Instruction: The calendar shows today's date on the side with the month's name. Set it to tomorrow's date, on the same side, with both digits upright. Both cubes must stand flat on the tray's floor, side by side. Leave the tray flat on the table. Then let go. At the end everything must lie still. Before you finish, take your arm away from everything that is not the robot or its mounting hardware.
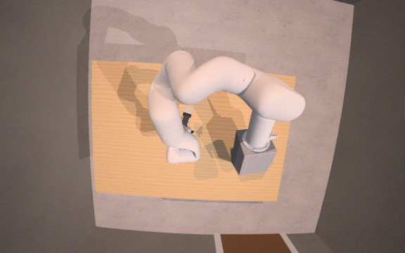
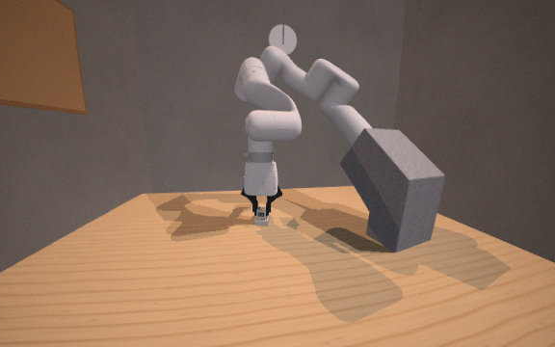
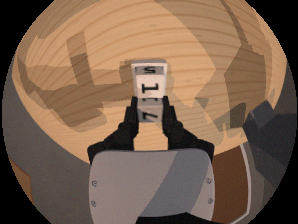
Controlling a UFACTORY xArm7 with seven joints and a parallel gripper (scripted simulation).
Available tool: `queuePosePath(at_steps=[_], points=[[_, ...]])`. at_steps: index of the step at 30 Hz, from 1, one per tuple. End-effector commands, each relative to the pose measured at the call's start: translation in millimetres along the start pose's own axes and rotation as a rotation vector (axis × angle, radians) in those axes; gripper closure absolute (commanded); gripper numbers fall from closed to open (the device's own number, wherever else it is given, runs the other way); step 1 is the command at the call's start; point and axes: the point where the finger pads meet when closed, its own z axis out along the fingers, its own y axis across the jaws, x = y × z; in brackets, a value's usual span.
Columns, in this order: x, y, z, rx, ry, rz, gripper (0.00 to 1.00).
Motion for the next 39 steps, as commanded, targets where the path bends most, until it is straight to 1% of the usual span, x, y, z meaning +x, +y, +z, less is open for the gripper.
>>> queuePosePath(at_steps=[1, 39], points=[[-1.2, -0.7, -1.2, 0.002, -0.002, 0.0, 0.73], [-1.3, -0.7, 8.8, 0.002, -0.002, 0.0, 0.73]])
